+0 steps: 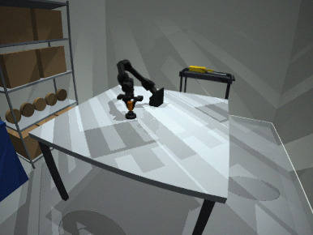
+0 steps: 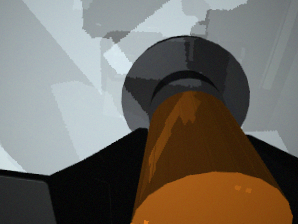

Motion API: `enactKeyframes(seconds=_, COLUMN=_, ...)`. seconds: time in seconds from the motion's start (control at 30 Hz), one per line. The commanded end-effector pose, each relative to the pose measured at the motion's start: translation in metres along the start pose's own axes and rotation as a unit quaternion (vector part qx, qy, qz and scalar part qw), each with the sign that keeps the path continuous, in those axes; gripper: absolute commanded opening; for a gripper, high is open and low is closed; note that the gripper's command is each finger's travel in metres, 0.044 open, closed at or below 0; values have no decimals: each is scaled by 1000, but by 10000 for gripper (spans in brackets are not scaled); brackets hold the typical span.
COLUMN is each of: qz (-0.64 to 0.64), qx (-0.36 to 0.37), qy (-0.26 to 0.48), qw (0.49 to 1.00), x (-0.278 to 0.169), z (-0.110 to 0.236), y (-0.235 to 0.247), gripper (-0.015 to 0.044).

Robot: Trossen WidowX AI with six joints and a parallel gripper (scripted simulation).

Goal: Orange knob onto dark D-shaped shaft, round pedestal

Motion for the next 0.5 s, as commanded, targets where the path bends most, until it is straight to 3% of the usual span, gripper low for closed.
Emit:
enactKeyframes(seconds=0.0, qz=4, qx=-1, qy=-2, qw=1000, x=-2, z=3, y=1, gripper=0)
enactKeyframes(seconds=0.2, qz=99, qx=-1, qy=-1, qw=995, x=-3, z=2, y=3, gripper=0)
enactKeyframes(seconds=0.47, qz=104, qx=-1, qy=-1, qw=995, x=-2, z=1, y=2, gripper=0)
Point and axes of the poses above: the point midway between the two fingers, 35 mm back from their tips, its own z axis back along the fingers, its own y axis across the jaws, x = y × z, the point moved 1 cm from there along z, back along the fingers, and after that the axes turned 14 degrees about z, right-handed, at the moved point
